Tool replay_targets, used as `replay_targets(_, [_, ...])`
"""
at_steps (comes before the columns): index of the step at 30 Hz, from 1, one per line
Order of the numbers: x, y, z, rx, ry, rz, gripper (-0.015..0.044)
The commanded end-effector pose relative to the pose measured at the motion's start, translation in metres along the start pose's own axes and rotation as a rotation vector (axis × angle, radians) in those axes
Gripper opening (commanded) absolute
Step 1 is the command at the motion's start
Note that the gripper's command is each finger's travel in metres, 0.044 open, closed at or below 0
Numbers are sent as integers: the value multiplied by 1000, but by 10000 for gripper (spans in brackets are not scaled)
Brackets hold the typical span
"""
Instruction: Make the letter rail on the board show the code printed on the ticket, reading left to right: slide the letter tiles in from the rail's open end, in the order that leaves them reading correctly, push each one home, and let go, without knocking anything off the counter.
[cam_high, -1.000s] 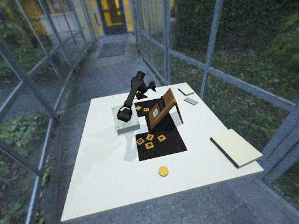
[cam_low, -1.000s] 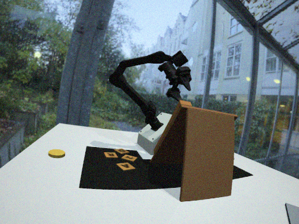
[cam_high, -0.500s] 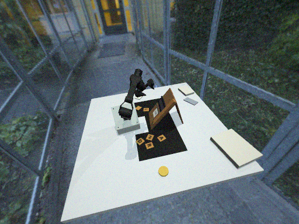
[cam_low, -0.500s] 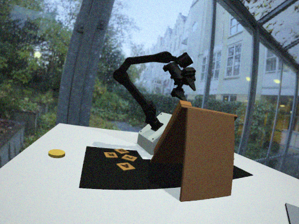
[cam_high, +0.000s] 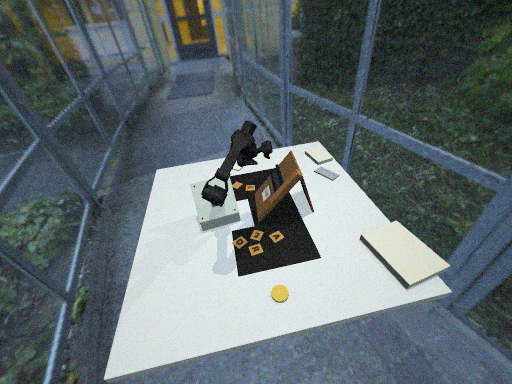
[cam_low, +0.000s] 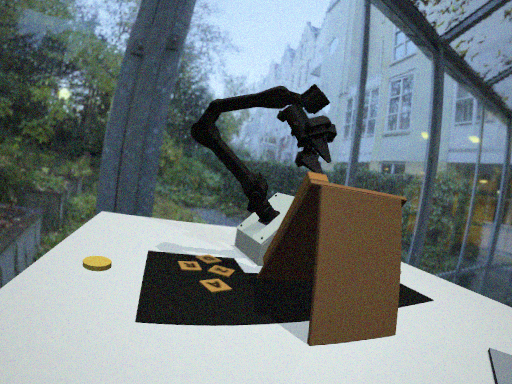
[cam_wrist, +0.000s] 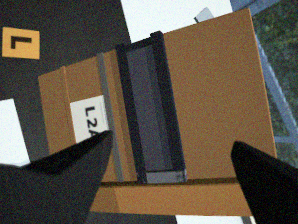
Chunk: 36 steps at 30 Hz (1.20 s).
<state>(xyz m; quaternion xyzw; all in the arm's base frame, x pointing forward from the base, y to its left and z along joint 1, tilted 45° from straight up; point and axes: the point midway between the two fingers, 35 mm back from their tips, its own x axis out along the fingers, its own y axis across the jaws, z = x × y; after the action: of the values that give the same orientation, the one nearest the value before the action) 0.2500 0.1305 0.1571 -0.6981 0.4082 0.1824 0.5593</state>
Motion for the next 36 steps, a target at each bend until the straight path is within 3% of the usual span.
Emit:
replay_targets(1, [11,-22,-20,161,-5,15,340])
replay_targets(18, [47,-101,-177,868,63,-100,340])
replay_targets(24, [97,-50,-246,903,380,26,340])
replay_targets(30, [122,19,-310,923,663,199,340])
replay_targets(36, [125,28,-314,925,692,221,340])
